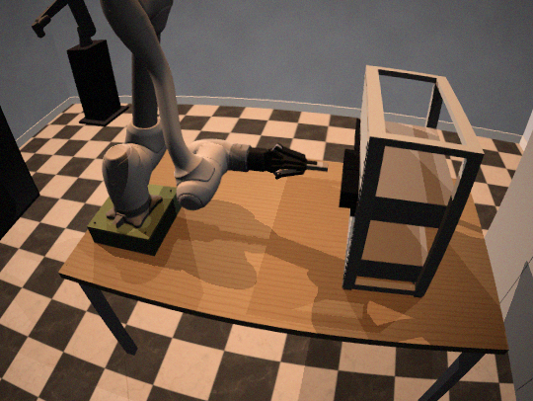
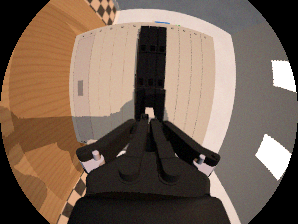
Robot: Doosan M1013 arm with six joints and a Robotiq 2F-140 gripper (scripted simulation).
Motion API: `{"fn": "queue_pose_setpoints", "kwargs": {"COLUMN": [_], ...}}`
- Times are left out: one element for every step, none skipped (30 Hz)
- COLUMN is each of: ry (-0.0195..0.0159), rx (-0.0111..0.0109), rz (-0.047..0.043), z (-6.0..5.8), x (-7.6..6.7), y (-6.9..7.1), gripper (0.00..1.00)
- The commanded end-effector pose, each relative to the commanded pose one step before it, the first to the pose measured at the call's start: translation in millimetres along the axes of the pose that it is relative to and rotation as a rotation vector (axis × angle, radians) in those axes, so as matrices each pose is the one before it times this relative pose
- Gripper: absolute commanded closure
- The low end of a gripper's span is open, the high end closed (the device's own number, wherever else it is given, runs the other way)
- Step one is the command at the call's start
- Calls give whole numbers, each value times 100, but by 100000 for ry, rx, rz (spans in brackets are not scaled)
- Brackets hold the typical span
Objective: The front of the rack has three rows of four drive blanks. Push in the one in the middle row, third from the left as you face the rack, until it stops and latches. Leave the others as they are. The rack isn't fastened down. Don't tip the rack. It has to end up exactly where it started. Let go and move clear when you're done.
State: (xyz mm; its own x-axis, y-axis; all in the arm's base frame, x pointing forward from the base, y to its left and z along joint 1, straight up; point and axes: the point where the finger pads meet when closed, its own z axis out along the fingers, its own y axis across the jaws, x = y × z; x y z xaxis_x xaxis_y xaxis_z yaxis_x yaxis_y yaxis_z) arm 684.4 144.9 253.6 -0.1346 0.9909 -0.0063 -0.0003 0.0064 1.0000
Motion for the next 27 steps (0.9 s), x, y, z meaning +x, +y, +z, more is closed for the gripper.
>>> {"fn": "queue_pose_setpoints", "kwargs": {"ry": [5, 0, 0, 0, 0, 0, 0, 0, 0, 0, 0, 0, 0, 0, 0, 0, 0, 0, 0, 0, 0, 0, 0, 0, 0, 0, 0], "rx": [-9, 0, 0, 0, 0, 0, 0, 0, 0, 0, 0, 0, 0, 0, 0, 0, 0, 0, 0, 0, 0, 0, 0, 0, 0, 0, 0], "rz": [4, 0, 0, 0, 0, 0, 0, 0, 0, 0, 0, 0, 0, 0, 0, 0, 0, 0, 0, 0, 0, 0, 0, 0, 0, 0, 0], "z": [-2, 20, 120, 269, 420, 539, 603, 601, 535, 415, 265, 118, 20, 0, 0, 0, 0, 0, 0, 0, 0, 0, 0, 0, 0, 0, 0], "x": [7, 0, 0, 0, 0, 0, 0, 0, 0, 0, 0, 0, 0, 0, 0, 0, 0, 0, 0, 0, 0, 0, 0, 0, 0, 0, 0], "y": [7, 0, 0, 0, 0, 0, 0, 0, 0, 0, 0, 0, 0, 0, 0, 0, 0, 0, 0, 0, 0, 0, 0, 0, 0, 0, 0], "gripper": [100, 100, 100, 100, 100, 100, 100, 100, 100, 100, 100, 100, 100, 100, 100, 100, 100, 100, 100, 100, 100, 100, 100, 100, 100, 100, 100]}}
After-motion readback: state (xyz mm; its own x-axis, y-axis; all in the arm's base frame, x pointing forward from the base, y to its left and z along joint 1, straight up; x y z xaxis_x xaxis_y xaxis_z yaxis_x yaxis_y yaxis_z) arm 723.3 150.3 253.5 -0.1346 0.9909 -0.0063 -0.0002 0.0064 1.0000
